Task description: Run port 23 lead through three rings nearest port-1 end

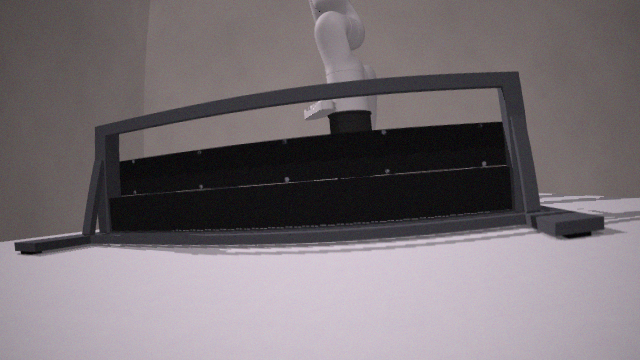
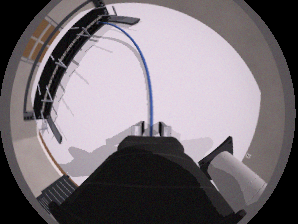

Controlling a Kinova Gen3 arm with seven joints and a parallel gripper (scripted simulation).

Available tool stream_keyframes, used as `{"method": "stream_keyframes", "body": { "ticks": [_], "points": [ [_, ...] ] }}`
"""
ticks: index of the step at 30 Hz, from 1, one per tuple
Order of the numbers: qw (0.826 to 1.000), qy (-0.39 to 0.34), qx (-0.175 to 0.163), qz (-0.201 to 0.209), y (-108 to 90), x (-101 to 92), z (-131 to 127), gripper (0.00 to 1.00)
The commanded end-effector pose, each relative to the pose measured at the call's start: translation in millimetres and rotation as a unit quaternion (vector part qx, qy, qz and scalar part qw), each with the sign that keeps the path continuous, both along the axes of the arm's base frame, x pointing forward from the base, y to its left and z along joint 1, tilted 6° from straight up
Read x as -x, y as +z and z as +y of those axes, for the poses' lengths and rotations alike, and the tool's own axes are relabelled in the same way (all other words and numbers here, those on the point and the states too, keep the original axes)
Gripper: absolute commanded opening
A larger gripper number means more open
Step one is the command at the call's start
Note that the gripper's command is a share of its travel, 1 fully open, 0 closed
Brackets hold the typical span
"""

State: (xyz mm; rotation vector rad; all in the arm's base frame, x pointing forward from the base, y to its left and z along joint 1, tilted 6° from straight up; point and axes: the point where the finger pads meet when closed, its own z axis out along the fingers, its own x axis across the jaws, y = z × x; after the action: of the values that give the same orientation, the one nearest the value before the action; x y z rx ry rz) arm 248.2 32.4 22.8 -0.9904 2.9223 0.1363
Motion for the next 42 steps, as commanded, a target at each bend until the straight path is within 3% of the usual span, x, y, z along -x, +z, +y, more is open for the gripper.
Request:
{"method": "stream_keyframes", "body": {
  "ticks": [1,10,11,42],
  "points": [
    [1.0,0.0,0.0,0.0,0.2,-0.3,0.0,0.67],
    [1.0,0.0,0.0,0.0,0.2,-0.3,0.0,0.67],
    [1.0,0.0,0.0,0.0,0.2,-0.3,0.0,0.0],
    [1.0,0.0,0.0,0.0,0.2,-0.3,0.0,0.0]
  ]
}}
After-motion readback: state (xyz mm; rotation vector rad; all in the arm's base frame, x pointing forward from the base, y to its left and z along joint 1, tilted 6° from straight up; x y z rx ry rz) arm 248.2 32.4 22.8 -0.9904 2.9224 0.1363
